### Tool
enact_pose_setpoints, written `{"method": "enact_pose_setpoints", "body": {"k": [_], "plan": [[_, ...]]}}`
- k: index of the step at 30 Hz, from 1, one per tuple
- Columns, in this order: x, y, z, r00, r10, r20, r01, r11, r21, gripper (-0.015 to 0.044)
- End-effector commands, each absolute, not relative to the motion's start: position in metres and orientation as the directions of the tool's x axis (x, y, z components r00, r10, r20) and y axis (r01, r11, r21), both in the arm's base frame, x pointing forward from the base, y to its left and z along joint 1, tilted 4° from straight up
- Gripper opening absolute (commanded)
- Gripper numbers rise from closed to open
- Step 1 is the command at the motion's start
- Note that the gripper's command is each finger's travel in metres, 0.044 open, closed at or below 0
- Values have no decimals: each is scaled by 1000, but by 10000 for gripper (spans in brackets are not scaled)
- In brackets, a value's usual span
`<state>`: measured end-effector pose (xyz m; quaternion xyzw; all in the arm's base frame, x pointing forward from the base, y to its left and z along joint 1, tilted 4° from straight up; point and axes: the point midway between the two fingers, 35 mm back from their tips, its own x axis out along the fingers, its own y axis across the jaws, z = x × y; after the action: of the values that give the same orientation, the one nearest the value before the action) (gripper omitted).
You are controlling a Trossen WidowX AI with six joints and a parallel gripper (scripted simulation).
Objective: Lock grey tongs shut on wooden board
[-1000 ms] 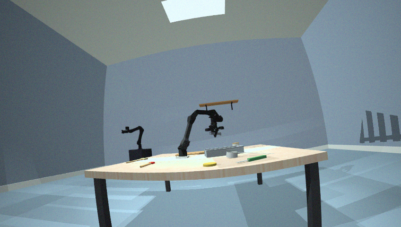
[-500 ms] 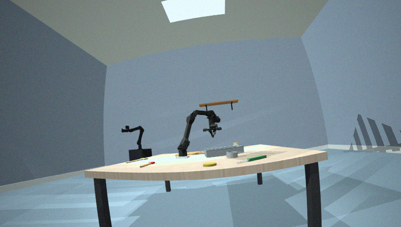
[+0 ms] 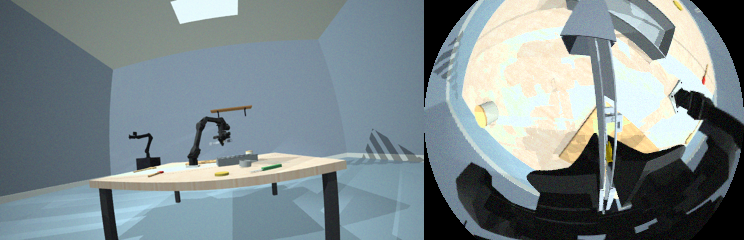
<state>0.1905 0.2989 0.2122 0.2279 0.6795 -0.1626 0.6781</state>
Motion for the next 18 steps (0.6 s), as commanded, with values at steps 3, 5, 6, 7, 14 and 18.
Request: {"method": "enact_pose_setpoints", "body": {"k": [3, 5, 6, 7, 14, 18], "plan": [[178, 305, 214, 30, 96, -995, 282, 954, 100, -150], [174, 307, 214, 29, 96, -995, 202, 974, 100, -150], [172, 307, 214, 29, 96, -995, 161, 982, 99, -150], [170, 308, 214, 29, 96, -995, 121, 988, 99, -150], [155, 314, 214, 28, 96, -995, -166, 982, 91, -150], [147, 317, 215, 27, 97, -995, -326, 942, 83, -150]]}}
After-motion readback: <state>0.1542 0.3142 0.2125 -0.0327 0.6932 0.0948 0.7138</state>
